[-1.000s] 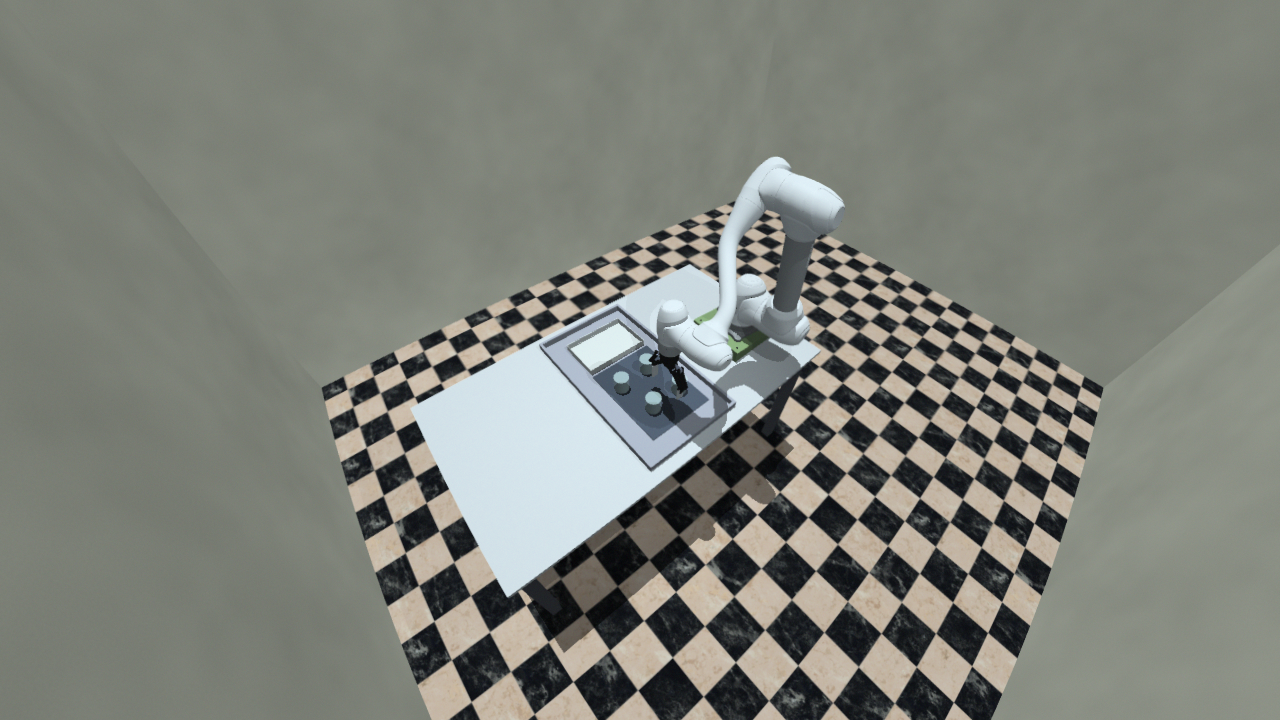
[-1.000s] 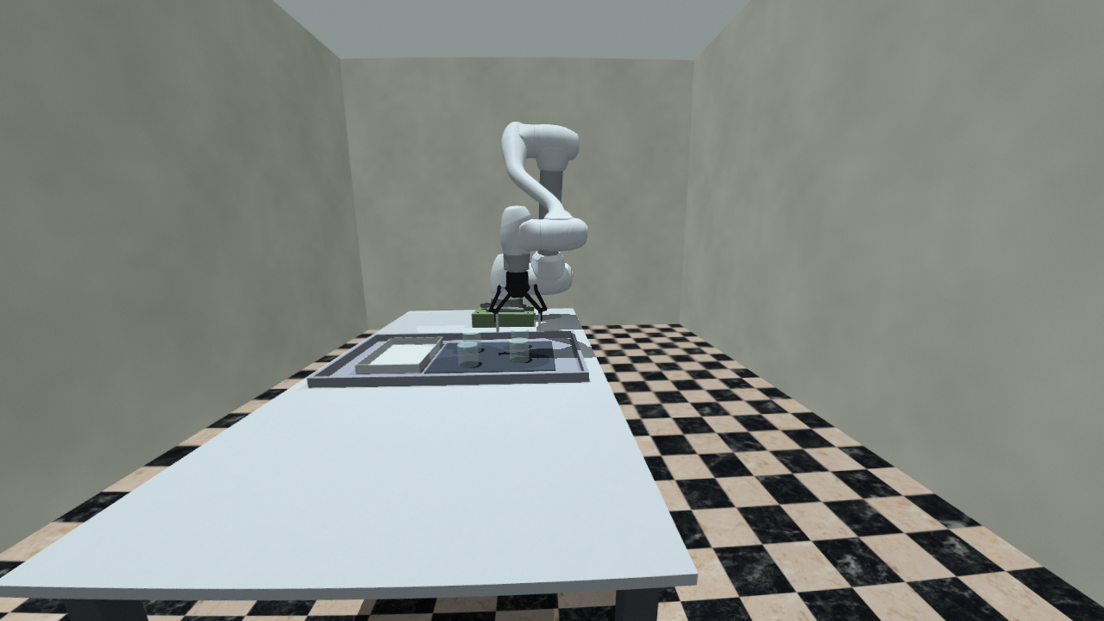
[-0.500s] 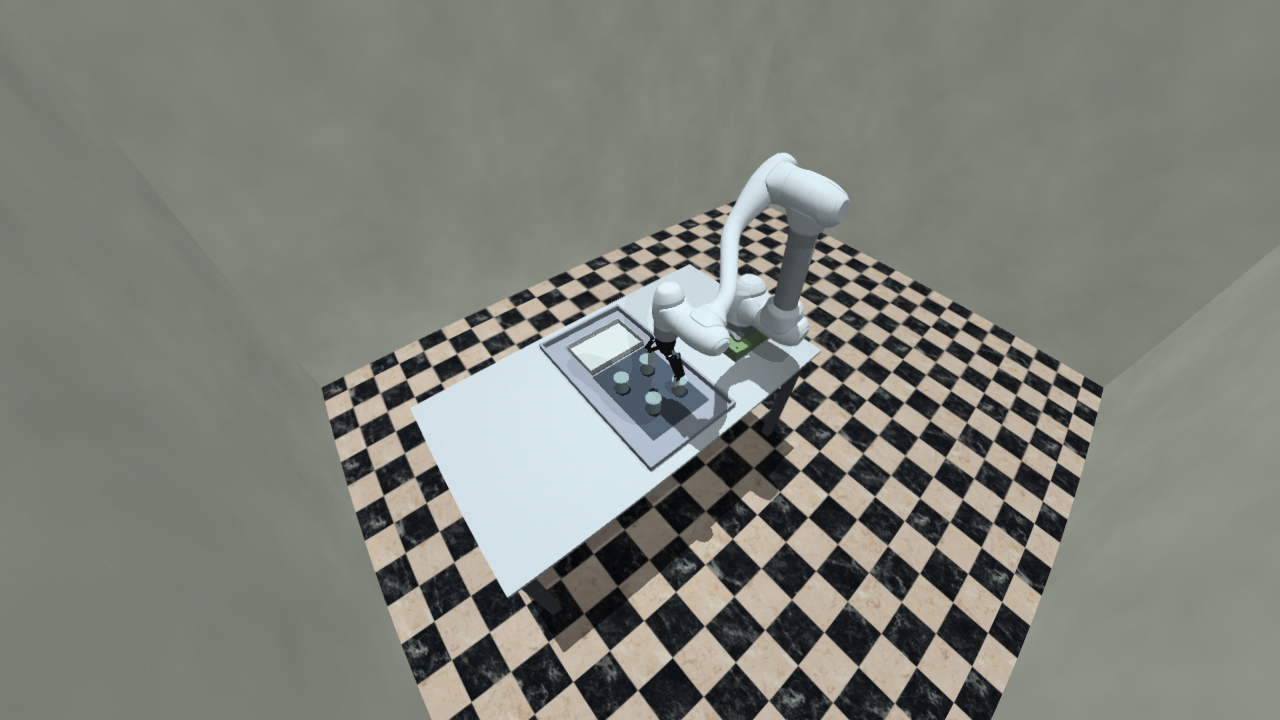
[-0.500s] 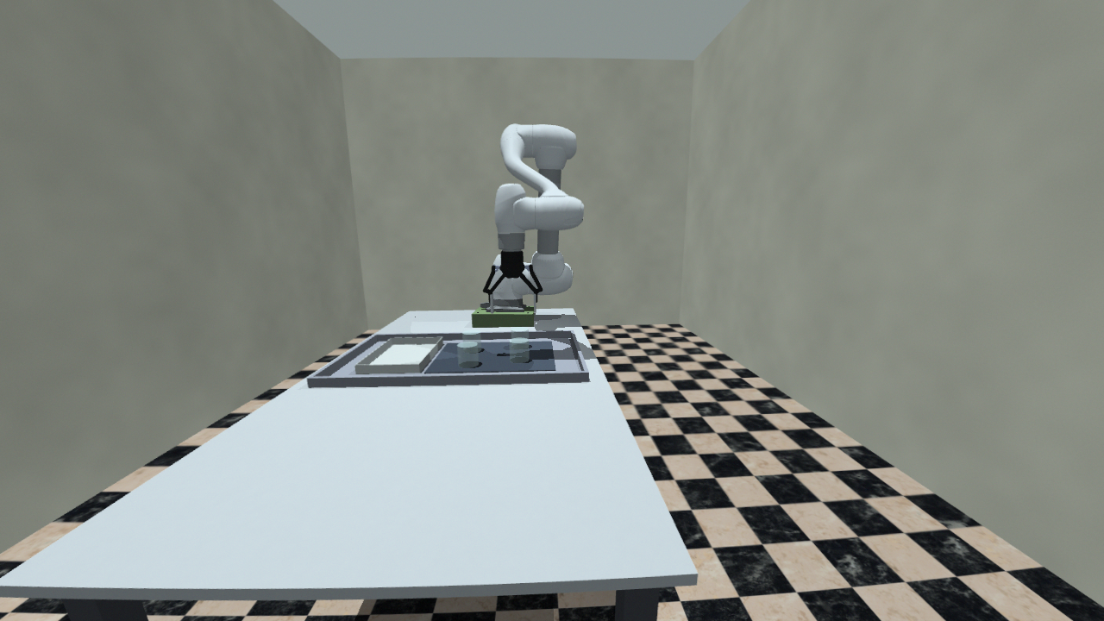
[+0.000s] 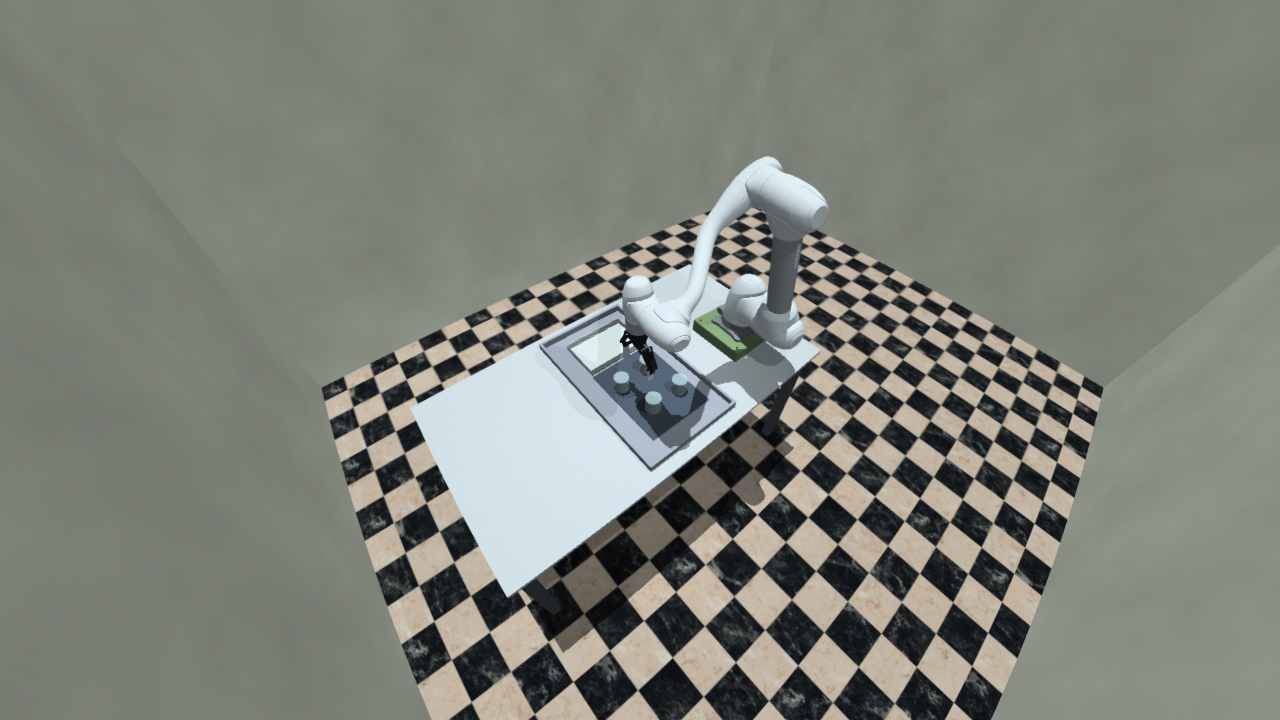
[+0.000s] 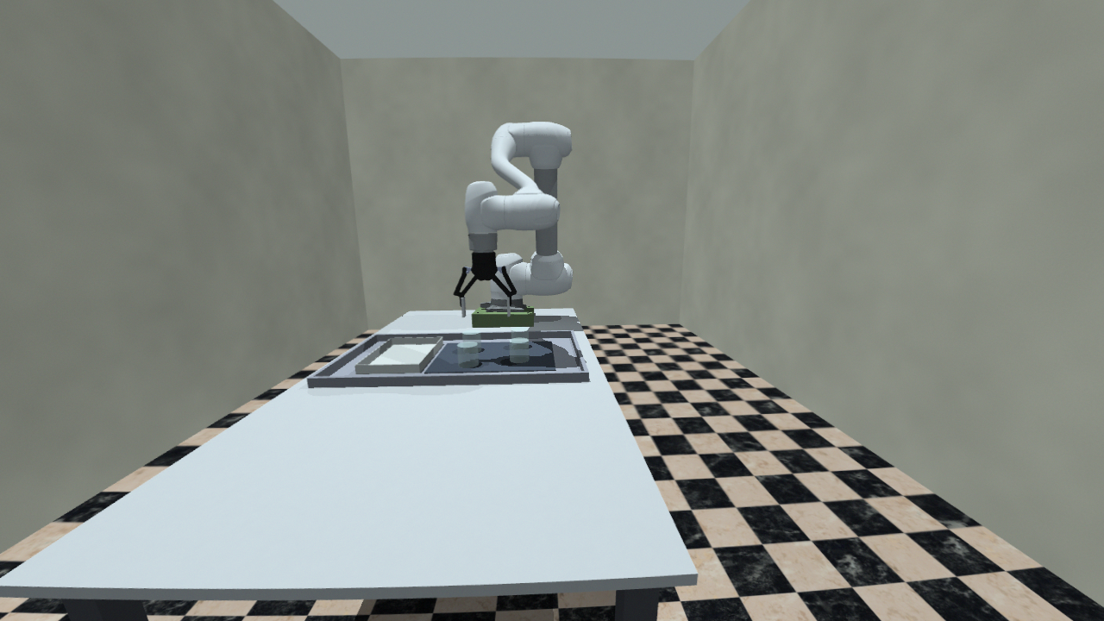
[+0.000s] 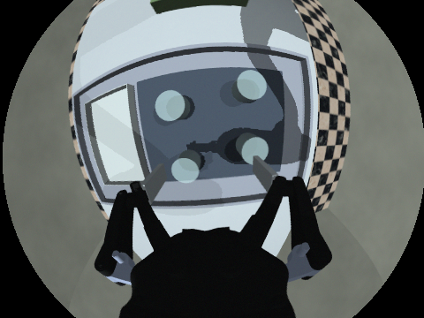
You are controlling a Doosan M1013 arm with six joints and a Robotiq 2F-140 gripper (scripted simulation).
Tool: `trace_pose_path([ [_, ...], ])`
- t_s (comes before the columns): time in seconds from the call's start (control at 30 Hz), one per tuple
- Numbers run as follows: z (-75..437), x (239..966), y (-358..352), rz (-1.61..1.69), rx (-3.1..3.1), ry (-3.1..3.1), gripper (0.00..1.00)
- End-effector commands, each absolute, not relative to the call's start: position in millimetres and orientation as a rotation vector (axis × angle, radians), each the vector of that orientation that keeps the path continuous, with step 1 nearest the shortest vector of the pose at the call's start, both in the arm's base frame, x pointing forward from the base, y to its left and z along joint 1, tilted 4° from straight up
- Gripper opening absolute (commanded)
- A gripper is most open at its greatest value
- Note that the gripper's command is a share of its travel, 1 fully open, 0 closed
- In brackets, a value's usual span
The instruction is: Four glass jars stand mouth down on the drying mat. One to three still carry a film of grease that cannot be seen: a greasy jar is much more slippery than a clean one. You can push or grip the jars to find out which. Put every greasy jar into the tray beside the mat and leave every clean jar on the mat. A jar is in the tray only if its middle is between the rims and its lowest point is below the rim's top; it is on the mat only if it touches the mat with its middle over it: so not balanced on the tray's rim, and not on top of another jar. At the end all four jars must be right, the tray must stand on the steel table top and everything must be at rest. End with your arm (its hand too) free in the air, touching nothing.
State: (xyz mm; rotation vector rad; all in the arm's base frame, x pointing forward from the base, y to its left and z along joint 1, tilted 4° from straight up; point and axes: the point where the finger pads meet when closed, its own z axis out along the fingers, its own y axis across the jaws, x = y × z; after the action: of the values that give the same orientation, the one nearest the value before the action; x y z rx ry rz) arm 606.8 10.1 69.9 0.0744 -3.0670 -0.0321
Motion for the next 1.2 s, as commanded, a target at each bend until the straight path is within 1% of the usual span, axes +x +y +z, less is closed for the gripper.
trace_pose_path([
  [0.0,68,627,-16,-0.034,0.075,-3.067,1.0],
  [0.17,65,651,-48,-0.034,0.075,-3.067,1.0],
  [0.27,65,651,-48,-0.034,0.075,-3.067,1.0],
  [0.63,-2,645,-47,-0.034,0.075,-3.067,1.0],
  [0.87,-2,645,-47,-0.034,0.075,-3.067,1.0],
  [1.17,-20,644,-46,-0.034,0.075,-3.067,1.0],
])
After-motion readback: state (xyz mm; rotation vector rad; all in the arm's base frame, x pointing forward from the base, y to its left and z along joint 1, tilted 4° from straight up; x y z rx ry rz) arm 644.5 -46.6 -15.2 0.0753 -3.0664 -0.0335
